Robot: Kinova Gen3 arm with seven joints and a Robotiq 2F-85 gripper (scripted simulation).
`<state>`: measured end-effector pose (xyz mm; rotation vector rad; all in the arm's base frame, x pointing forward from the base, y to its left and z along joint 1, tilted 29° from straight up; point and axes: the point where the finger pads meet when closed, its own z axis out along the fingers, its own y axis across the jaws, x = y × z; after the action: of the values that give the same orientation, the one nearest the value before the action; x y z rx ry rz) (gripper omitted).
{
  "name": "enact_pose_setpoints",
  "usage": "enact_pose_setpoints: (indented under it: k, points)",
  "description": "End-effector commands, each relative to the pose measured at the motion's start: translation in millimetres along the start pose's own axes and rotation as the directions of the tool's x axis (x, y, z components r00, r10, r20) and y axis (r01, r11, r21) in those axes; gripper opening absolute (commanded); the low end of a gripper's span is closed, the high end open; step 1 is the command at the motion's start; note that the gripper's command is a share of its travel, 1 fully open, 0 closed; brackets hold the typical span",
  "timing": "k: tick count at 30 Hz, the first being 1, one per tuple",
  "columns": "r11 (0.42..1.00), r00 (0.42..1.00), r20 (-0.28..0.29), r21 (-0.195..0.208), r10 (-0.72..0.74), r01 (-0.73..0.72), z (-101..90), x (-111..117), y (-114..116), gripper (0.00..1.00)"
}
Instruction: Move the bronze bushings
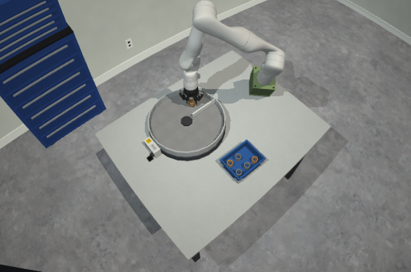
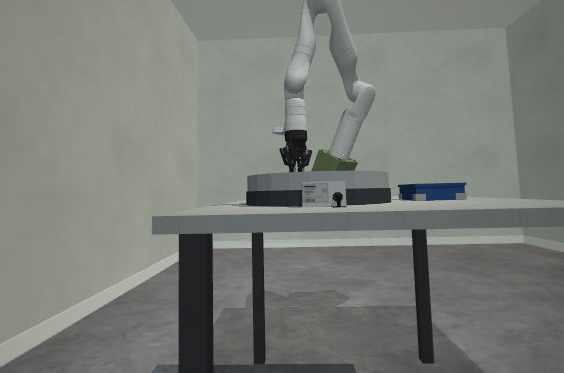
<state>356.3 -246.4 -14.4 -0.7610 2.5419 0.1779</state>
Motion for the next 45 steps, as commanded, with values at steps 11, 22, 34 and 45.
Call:
enact_pose_setpoints:
  k: [11,22,34,45]
  points:
    - [1.000,1.000,0.001,-0.004,0.002,-0.002,11.1,0.6,1.4,0.00]
    - [1.000,1.000,0.001,-0.004,0.002,-0.002,11.1,0.6,1.4,0.00]
    - [1.000,1.000,0.001,-0.004,0.002,-0.002,11.1,0.6,1.4,0.00]
    - [1.000,1.000,0.001,-0.004,0.002,-0.002,11.1,0.6,1.4,0.00]
